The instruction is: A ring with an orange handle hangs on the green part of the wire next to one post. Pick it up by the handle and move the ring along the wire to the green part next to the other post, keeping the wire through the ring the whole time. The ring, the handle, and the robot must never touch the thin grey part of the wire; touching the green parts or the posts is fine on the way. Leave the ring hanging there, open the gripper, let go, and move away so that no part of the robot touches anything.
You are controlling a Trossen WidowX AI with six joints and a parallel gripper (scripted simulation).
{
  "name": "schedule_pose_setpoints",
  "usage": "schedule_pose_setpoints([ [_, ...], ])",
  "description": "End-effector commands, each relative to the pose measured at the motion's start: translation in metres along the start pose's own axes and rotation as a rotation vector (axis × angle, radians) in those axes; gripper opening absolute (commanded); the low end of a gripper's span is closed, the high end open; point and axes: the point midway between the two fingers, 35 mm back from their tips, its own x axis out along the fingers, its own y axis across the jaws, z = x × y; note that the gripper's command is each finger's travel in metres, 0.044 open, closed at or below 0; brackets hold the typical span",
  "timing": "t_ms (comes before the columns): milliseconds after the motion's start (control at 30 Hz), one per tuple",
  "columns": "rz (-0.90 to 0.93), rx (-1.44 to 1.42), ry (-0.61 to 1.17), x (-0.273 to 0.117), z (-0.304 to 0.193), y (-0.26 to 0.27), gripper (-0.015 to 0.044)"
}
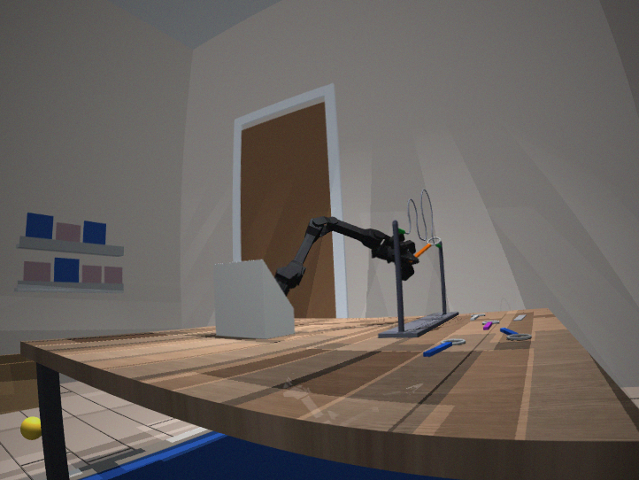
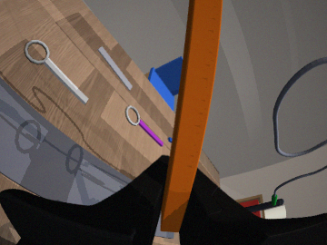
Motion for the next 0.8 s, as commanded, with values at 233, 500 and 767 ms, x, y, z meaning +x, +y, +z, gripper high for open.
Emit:
schedule_pose_setpoints([
  [233, -0.1, -0.158, -0.011, -0.003, 0.003, -0.032, -0.015],
  [500, -0.16, -0.264, -0.014, -0.005, 0.007, -0.05, -0.015],
  [767, -0.214, -0.359, -0.017, -0.008, 0.012, -0.066, -0.015],
])
